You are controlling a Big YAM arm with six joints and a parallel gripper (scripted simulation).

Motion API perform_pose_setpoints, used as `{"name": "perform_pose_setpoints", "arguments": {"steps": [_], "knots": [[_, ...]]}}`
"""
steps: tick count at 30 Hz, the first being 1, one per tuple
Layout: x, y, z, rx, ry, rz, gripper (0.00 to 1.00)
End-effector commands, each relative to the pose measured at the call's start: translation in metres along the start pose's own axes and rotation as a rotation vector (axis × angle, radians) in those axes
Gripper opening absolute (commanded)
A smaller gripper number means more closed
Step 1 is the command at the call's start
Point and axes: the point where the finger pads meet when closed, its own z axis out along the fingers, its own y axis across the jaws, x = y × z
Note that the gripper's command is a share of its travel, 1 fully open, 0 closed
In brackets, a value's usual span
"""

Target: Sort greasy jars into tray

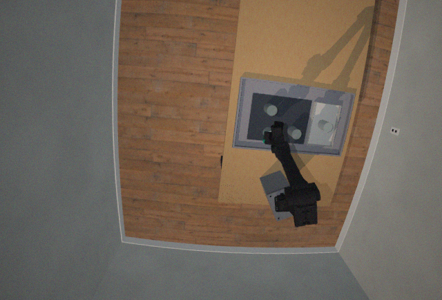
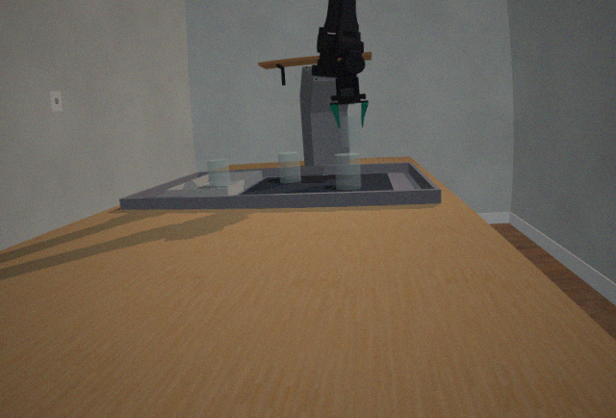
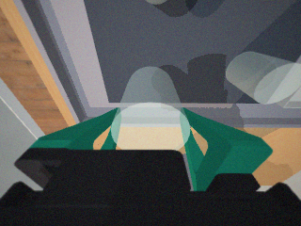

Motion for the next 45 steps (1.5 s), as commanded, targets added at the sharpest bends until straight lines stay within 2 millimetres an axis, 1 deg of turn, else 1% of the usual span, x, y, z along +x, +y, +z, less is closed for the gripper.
{"name": "perform_pose_setpoints", "arguments": {"steps": [1,2,14,19,34,36,45], "knots": [[-0.005,-0.005,-0.015,0.002,-0.016,0.001,0.00],[-0.005,-0.005,-0.015,0.002,-0.016,0.001,0.00],[-0.004,-0.005,-0.047,0.002,-0.016,0.001,0.00],[-0.004,-0.005,-0.047,0.002,-0.016,0.001,0.00],[-0.023,-0.051,-0.047,0.002,-0.016,0.001,0.00],[-0.023,-0.051,-0.047,0.002,-0.016,0.001,0.00],[-0.034,-0.079,-0.047,0.002,-0.016,0.001,0.00]]}}
